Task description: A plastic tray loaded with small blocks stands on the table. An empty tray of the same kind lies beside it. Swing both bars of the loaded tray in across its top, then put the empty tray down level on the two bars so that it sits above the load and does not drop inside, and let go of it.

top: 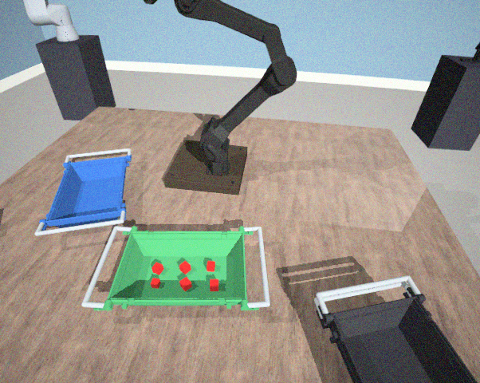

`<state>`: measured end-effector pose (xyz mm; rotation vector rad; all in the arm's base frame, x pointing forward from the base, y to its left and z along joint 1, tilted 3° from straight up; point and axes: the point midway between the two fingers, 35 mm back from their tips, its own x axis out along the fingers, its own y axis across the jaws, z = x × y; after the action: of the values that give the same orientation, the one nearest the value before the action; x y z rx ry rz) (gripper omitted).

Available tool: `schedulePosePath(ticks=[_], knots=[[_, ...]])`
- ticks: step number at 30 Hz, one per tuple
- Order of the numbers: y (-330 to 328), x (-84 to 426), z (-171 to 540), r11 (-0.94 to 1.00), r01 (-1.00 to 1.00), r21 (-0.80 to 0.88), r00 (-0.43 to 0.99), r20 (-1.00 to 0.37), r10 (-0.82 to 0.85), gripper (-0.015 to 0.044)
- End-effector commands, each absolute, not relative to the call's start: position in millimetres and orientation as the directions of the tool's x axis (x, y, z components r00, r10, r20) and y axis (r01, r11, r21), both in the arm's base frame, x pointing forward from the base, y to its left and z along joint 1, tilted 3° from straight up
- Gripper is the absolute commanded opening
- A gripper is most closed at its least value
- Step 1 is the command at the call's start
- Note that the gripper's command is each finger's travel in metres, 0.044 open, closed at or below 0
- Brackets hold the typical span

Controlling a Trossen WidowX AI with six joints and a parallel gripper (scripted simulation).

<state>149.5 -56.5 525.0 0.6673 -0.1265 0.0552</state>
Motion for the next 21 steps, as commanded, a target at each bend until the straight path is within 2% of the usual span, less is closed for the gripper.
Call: schedulePosePath(ticks=[1, 8, 12, 21], knots=[[-57, 149, 525, 0.784, -0.092, 0.613, 0.991, 0.135, 0.010, 0.0374], [-57, 150, 526, 0.782, -0.098, 0.615, 0.990, 0.139, 0.015, 0.0190], [-75, 158, 540, 0.726, -0.214, 0.654, 0.971, 0.222, 0.087, 0.0088], [-120, 202, 551, 0.517, -0.382, 0.766, 0.922, 0.357, 0.151, 0.0088]])
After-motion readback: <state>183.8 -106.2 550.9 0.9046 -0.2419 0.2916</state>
